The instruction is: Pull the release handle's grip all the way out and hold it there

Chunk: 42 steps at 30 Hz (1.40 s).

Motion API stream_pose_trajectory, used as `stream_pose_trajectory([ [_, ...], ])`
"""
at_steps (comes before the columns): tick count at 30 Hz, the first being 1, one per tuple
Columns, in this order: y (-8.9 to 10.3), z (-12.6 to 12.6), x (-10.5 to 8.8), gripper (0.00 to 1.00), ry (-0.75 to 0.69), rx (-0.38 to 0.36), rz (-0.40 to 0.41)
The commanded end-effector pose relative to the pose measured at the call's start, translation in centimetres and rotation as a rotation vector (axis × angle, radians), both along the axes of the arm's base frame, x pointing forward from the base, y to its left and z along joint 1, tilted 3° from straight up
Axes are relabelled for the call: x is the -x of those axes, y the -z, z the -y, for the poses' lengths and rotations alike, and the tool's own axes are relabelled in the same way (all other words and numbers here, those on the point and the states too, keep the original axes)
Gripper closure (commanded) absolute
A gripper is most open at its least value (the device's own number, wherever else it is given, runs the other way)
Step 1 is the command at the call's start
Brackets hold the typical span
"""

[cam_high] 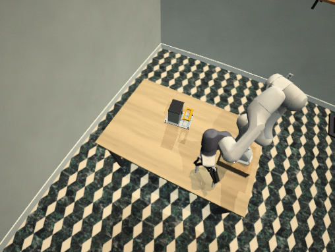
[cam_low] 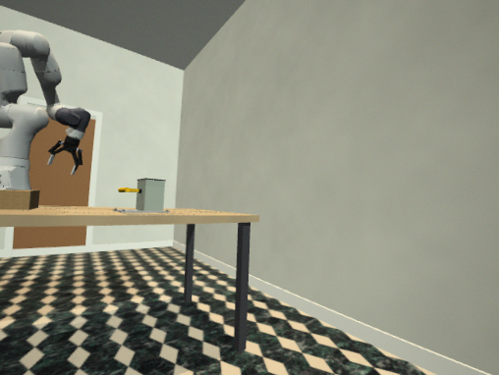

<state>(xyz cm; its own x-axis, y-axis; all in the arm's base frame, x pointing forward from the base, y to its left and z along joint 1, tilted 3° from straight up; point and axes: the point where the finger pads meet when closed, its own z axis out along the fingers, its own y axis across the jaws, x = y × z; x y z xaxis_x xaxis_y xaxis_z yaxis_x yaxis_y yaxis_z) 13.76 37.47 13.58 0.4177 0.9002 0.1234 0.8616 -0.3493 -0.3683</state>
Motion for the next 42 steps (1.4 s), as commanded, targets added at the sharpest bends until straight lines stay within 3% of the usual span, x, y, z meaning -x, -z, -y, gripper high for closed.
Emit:
stream_pose_trajectory([
  [1, 0.0, 0.0, 0.0, 0.0, 0.0, 0.0, 0.0],
  [20, 0.0, 0.1, -0.4, 0.0, 0.017, 0.005, -0.001],
  [22, 0.1, 0.5, -1.7, 0.0, 0.072, 0.021, -0.003],
  [25, 0.2, 1.9, -5.3, 0.0, 0.235, 0.068, -0.011],
  [28, 0.3, 2.8, -7.3, 0.0, 0.324, 0.092, -0.015],
  [30, 0.3, 2.9, -7.6, 0.0, 0.338, 0.096, -0.016],
  [32, 0.4, 3.9, -9.4, 0.0, 0.423, 0.119, -0.021],
  [35, 0.4, 4.1, -9.7, 0.0, 0.439, 0.123, -0.022],
  [36, 0.5, 4.9, -11.1, 0.0, 0.505, 0.14, -0.026],
  [38, 0.5, 5.5, -12.0, 0.0, 0.55, 0.152, -0.029],
  [40, 0.5, 5.5, -12.0, 0.0, 0.551, 0.152, -0.029],
  [42, 0.6, 6.7, -13.8, 0.0, 0.637, 0.174, -0.034],
])
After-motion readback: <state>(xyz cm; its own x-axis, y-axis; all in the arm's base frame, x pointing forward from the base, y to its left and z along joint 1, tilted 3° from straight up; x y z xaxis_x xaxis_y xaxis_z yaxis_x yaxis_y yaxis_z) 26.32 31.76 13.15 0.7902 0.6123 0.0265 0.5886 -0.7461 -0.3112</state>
